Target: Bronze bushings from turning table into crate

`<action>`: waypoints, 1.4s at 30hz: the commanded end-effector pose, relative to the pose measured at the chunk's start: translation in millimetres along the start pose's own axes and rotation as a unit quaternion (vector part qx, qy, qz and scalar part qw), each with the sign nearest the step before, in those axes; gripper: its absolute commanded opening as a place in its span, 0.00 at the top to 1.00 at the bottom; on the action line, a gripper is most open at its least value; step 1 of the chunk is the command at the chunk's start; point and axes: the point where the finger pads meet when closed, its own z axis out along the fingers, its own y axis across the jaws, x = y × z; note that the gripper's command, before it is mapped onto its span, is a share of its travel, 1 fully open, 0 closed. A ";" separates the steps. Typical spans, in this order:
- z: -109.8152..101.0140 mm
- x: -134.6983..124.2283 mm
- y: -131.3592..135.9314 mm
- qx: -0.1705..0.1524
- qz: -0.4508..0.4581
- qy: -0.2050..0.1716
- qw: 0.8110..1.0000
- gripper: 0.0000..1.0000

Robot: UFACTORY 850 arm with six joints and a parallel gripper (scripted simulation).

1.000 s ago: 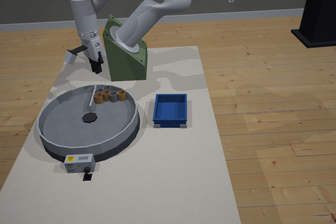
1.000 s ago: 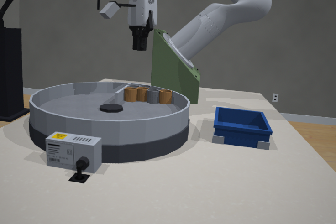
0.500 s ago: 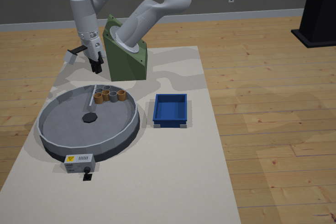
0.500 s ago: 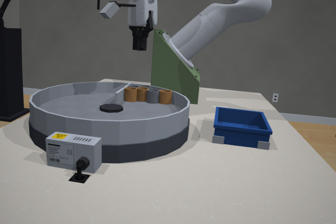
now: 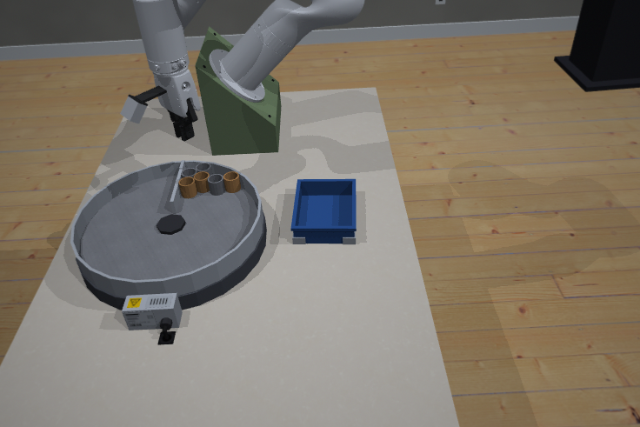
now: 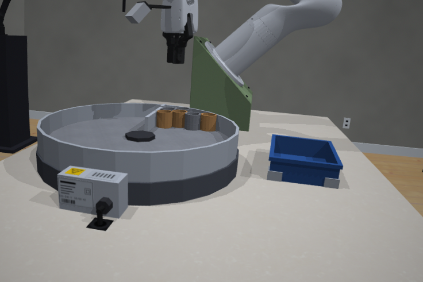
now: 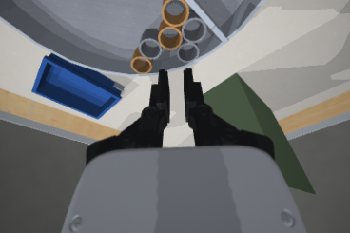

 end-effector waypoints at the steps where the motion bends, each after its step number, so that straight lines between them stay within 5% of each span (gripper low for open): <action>1: -0.6 0.7 -0.1 0.000 0.000 0.001 1.000 0.85; 31: 0.5 0.0 -1.3 0.000 0.000 -0.004 1.000 0.90; 36: 6.8 -3.9 -7.5 0.002 -0.001 -0.028 1.000 0.90; 42: 32.1 -21.7 -30.7 0.001 -0.001 -0.130 0.991 0.90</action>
